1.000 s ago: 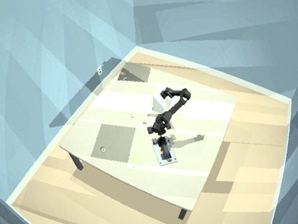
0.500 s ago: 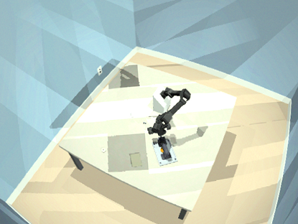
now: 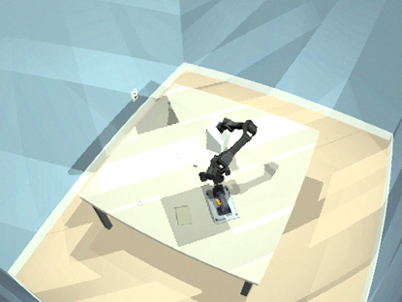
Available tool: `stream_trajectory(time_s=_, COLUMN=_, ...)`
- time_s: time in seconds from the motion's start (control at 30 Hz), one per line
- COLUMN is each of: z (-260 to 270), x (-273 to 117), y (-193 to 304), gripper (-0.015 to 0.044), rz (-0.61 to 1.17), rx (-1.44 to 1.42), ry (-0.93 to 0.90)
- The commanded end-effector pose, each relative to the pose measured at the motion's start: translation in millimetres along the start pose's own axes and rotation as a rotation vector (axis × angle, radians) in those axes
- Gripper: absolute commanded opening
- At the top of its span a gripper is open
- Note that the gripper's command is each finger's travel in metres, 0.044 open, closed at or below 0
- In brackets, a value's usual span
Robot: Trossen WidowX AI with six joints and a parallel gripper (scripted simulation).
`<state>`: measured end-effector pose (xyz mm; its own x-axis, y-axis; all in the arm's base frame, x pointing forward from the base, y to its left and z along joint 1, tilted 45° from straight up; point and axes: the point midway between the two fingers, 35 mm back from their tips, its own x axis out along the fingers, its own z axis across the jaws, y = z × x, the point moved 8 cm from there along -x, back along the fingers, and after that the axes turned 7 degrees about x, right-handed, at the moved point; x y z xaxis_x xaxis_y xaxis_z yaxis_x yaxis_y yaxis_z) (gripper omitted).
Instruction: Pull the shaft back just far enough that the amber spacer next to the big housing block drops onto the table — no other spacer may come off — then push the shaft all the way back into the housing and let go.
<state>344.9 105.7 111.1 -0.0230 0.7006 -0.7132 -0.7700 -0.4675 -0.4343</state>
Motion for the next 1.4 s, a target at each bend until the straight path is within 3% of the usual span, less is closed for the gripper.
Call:
stream_trajectory(time_s=0.0, z=0.3, x=-1.7, y=-4.9, gripper=0.0, rz=-0.008, rx=-0.002, ry=0.001)
stream_trajectory(time_s=1.37, z=2.1, x=-2.1, y=-18.3, gripper=0.0, rz=-0.009, rx=-0.003, ry=0.001)
